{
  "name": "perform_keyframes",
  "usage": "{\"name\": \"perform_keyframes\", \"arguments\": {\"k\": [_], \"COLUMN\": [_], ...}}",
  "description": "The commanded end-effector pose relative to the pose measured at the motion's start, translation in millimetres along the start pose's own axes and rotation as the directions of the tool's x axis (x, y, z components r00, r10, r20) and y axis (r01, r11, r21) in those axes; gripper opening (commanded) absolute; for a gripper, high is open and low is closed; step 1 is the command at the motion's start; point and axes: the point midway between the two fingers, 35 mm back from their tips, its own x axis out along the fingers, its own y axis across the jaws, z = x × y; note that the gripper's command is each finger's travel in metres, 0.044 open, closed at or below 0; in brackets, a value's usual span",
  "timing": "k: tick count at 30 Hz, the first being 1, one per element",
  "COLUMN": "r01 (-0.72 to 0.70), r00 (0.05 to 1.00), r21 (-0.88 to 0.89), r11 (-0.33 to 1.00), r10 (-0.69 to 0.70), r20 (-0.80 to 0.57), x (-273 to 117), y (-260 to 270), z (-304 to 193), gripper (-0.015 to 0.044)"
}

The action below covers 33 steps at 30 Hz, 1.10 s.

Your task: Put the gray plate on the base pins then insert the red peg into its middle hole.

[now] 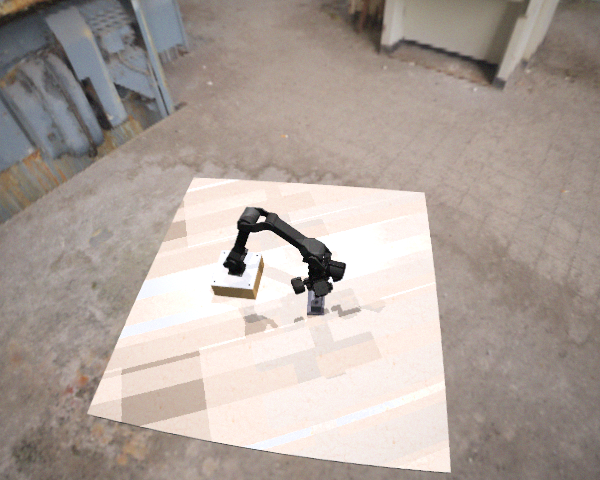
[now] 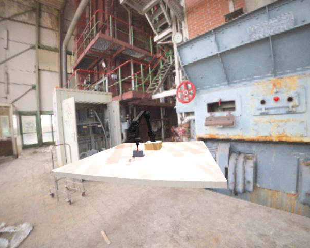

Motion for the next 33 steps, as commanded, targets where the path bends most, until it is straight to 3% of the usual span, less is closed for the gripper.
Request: {"name": "perform_keyframes", "arguments": {"k": [1,18,24,33], "r01": [0.0,0.0,0.0,0.0], "r00": [1.0,1.0,1.0,1.0], "r21": [0.0,0.003,0.003,0.003], "r11": [1.0,1.0,1.0,1.0], "r10": [0.0,0.0,0.0,0.0], "r20": [0.0,0.0,0.0,0.0], "x": [0.9,1.6,1.6,1.6], "y": [-0.5,-1.5,-1.5,-1.5], "z": [0.0,0.1,0.1,0.1], "gripper": [0.0,0.0,0.015,0.015]}}
